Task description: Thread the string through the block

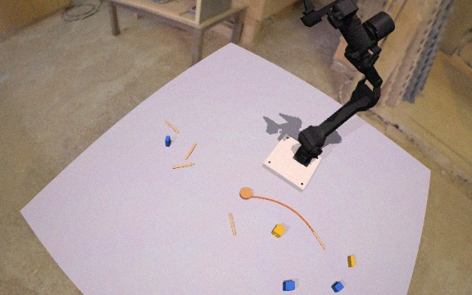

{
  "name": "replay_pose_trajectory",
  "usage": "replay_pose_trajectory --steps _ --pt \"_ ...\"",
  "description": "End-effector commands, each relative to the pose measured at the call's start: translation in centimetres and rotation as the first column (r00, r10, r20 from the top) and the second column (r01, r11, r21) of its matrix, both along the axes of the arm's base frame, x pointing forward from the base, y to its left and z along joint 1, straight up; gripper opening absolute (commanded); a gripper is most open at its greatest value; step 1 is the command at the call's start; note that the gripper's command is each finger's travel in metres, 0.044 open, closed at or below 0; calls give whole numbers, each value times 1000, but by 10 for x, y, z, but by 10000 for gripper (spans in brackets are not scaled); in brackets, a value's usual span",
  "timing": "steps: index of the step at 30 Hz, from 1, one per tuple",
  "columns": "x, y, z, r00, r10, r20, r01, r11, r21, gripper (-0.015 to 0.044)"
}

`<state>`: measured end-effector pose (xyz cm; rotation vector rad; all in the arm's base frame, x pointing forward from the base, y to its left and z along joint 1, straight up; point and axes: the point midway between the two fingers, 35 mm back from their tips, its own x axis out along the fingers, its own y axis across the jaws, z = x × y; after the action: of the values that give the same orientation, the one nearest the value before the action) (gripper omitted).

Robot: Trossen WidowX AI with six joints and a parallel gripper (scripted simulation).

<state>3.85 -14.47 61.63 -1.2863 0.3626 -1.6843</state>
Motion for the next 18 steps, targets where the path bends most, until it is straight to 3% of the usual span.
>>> replay_pose_trajectory --steps 1,9,18 --pt "27 -8 -7 996 54 -76 -53 998 22 440" --pt "154 -30 -65 870 302 -389 -244 951 192 440" --pt "271 -10 -165 545 572 -614 -364 820 441 440"
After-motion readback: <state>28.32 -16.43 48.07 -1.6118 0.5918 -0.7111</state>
